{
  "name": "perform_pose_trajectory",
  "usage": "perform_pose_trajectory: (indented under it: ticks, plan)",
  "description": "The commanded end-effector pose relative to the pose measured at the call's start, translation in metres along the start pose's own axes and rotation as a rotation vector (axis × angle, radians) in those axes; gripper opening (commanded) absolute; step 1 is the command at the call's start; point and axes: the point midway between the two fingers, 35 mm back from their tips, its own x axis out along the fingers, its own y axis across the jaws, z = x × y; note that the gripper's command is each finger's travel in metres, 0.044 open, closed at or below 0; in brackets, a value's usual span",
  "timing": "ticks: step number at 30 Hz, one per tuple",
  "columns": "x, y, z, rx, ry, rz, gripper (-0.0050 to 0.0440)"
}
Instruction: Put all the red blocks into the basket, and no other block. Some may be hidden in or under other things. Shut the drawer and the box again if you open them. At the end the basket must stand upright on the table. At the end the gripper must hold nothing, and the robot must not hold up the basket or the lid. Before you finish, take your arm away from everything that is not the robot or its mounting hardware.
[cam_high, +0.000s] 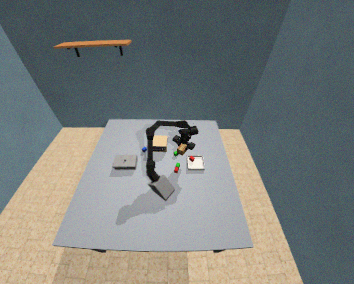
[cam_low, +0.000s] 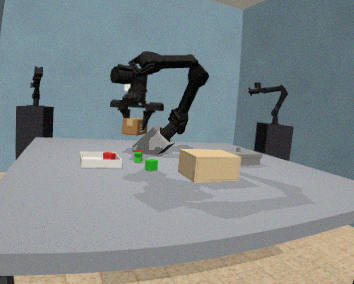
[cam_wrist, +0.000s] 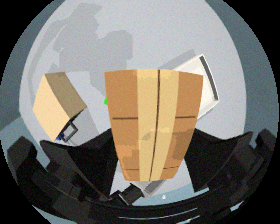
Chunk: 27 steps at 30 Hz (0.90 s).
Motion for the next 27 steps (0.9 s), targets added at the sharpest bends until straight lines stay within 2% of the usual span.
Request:
perform_pose_trajectory:
  ticks: [1, 7, 9, 11, 21, 27]
  plan:
    - [0.002, 0.012, 0.031, 0.041, 0.000, 0.004, 0.0000]
    - [0.002, 0.012, 0.031, 0.041, 0.000, 0.004, 0.0000]
    - [0.015, 0.012, 0.031, 0.041, 0.000, 0.004, 0.0000]
    - [0.015, 0.012, 0.031, 0.041, 0.000, 0.004, 0.0000]
    - [0.080, 0.013, 0.031, 0.041, 0.000, 0.004, 0.0000]
    - [0.080, 0.013, 0.031, 0.041, 0.000, 0.004, 0.0000]
